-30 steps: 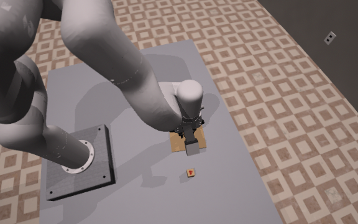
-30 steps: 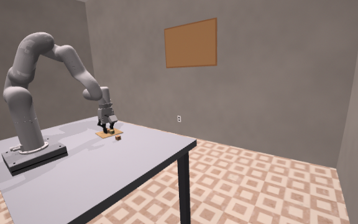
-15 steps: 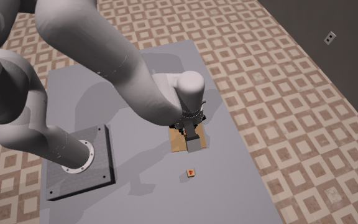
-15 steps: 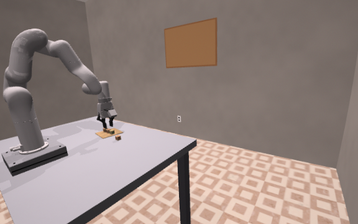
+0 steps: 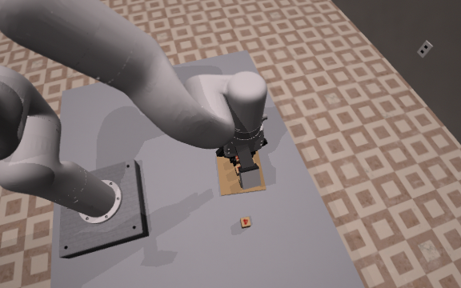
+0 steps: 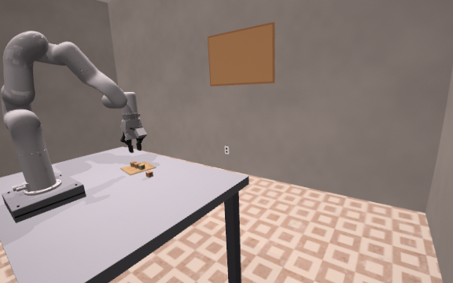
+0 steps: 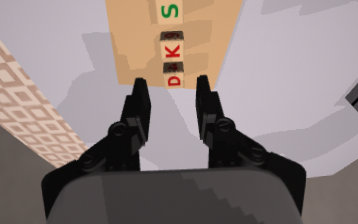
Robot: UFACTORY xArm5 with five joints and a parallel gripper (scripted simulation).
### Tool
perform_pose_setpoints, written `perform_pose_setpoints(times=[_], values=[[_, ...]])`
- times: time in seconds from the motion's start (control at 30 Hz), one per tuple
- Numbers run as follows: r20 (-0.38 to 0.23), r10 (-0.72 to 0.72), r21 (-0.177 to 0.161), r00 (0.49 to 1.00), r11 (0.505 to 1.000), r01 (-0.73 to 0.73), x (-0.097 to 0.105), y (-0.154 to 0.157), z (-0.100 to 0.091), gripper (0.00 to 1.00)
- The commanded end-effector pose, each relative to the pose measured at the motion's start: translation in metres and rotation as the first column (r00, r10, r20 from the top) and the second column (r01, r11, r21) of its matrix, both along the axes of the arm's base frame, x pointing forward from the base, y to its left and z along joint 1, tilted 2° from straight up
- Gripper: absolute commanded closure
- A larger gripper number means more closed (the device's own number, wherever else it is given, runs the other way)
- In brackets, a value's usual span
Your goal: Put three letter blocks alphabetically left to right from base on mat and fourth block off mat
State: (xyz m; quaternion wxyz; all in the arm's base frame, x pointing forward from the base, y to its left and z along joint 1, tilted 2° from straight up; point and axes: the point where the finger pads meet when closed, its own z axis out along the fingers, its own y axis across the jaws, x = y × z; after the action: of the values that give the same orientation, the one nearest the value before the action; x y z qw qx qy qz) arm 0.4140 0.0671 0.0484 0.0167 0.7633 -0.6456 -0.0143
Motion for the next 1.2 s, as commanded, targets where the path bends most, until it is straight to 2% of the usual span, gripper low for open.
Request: perform_pose_setpoints(times=[0.0, 0.07, 0.1, 0.83, 0.97, 1.1, 1.17], values=[[0.003, 0.000, 0.000, 1.000, 1.000, 0.000, 0.001, 0.000, 0.002, 0.58], [0.003, 0.000, 0.000, 1.000, 1.000, 0.000, 0.001, 0.000, 0.002, 0.58], [0.003, 0.000, 0.000, 1.000, 1.000, 0.000, 0.001, 0.000, 0.002, 0.00], [0.003, 0.000, 0.000, 1.000, 1.000, 0.000, 0.001, 0.000, 0.003, 0.00], [0.002, 0.000, 0.000, 1.000, 1.000, 0.000, 0.001, 0.000, 0.009, 0.00], [0.002, 0.000, 0.000, 1.000, 1.000, 0.000, 0.002, -0.001, 0.024, 0.00], [0.002, 0.000, 0.000, 1.000, 1.000, 0.000, 0.002, -0.001, 0.024, 0.00]])
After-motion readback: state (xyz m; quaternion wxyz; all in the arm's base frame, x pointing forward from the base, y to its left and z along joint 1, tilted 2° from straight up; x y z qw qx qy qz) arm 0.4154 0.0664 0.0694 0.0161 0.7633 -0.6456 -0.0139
